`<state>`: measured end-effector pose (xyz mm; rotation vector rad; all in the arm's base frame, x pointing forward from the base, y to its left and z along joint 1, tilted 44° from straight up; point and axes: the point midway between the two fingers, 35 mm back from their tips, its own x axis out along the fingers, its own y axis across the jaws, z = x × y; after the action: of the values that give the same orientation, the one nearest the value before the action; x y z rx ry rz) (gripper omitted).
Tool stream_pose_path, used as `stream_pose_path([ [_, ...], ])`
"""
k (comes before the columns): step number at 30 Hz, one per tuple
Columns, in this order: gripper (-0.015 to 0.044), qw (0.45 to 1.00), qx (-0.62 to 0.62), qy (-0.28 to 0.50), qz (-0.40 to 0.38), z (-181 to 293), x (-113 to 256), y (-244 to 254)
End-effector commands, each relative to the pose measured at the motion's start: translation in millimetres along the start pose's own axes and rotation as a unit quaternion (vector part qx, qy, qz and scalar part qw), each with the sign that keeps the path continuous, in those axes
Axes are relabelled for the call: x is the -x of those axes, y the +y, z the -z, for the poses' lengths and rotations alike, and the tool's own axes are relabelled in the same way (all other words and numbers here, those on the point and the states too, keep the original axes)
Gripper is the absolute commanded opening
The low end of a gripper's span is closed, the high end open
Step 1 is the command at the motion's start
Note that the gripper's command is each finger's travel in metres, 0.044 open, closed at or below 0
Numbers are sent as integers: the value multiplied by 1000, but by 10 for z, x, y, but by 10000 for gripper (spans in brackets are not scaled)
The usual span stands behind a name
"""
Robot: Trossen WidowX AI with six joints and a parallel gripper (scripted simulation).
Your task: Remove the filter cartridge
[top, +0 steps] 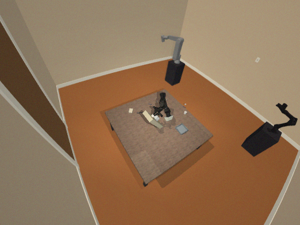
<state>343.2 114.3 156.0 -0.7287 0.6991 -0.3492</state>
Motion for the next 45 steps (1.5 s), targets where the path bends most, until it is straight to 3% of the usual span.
stream_pose_path([
  [1, 0, 1000, 1, 0, -7, 5, 212, 24],
  [12, 0, 1000, 0, -1, -5, 34, 381, -2],
  [37, 0, 1000, 0, -1, -5, 786, 282, 29],
  [41, 99, 1000, 3, 2, -6, 718, 289, 32],
  [45, 99, 1000, 3, 2, -6, 718, 289, 32],
])
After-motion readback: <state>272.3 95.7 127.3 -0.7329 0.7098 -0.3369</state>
